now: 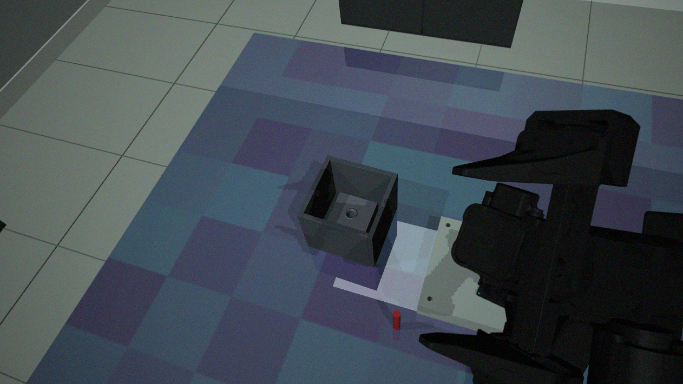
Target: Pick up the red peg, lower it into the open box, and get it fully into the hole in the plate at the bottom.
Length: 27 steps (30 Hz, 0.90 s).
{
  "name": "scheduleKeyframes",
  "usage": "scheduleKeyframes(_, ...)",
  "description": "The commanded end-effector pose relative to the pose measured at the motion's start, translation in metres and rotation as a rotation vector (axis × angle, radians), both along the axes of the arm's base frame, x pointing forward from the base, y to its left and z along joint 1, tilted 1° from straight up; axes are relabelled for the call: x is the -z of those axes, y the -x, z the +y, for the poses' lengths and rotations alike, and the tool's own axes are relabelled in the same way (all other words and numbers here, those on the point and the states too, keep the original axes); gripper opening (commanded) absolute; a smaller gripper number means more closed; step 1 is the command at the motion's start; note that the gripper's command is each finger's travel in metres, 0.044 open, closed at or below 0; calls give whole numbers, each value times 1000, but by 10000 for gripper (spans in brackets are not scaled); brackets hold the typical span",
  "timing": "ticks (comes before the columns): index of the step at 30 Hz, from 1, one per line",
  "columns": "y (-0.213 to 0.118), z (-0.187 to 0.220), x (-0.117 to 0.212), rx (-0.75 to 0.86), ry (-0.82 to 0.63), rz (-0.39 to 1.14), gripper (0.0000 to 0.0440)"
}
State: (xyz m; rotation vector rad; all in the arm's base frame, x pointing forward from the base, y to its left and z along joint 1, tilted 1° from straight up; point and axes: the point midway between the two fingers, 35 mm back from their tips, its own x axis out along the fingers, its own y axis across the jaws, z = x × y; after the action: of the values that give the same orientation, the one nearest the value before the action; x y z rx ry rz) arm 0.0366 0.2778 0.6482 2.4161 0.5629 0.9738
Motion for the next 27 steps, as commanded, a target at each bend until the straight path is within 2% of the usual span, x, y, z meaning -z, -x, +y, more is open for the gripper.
scheduleKeyframes(1,5,-26,-16,-79,-137,31,440)
scheduleKeyframes(14,7,-98,-48,-300,-515,139,440)
scheduleKeyframes(27,-12,-171,-60,-507,-894,271,440)
